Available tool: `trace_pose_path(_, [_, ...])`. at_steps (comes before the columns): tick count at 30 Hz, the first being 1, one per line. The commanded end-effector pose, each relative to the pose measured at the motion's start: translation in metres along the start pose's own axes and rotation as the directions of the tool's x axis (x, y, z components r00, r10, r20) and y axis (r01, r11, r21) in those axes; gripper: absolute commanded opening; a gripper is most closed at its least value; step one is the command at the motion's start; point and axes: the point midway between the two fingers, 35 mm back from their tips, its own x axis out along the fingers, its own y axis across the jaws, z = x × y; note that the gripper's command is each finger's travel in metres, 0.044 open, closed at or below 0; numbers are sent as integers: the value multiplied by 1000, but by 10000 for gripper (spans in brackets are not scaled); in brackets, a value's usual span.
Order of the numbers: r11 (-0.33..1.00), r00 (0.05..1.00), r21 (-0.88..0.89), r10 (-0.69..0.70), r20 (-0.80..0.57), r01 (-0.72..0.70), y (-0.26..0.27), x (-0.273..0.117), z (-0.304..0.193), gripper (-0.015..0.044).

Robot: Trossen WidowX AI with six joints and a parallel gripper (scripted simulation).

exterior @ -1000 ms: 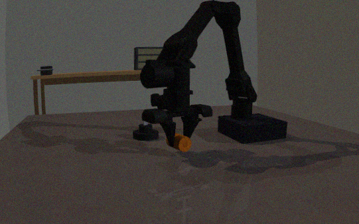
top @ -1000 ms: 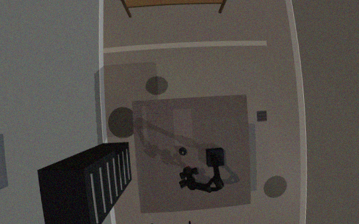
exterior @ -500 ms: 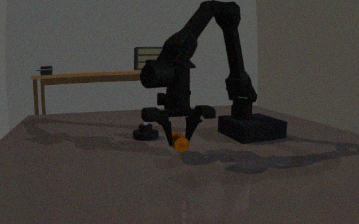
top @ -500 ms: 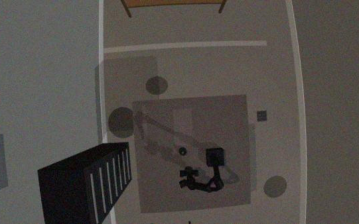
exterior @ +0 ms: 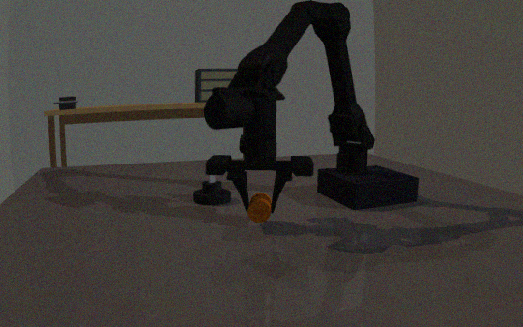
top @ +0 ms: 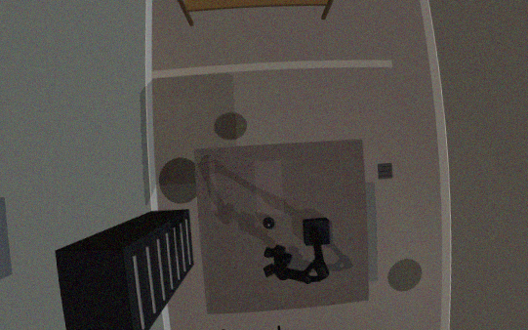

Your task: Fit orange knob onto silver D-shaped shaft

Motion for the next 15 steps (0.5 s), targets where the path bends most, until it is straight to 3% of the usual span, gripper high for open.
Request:
trace_pose_path(1, [1000,1000,31,1,-1,-1,0,6,0,179])
trace_pose_path(6, [999,1000,54,1,-1,-1,0,13,0,179])
trace_pose_path(9, [999,1000,41,-2,2,2,0,11,0,258])
trace_pose_path(15, [999,1000,41,-2,2,2,0,11,0,260])
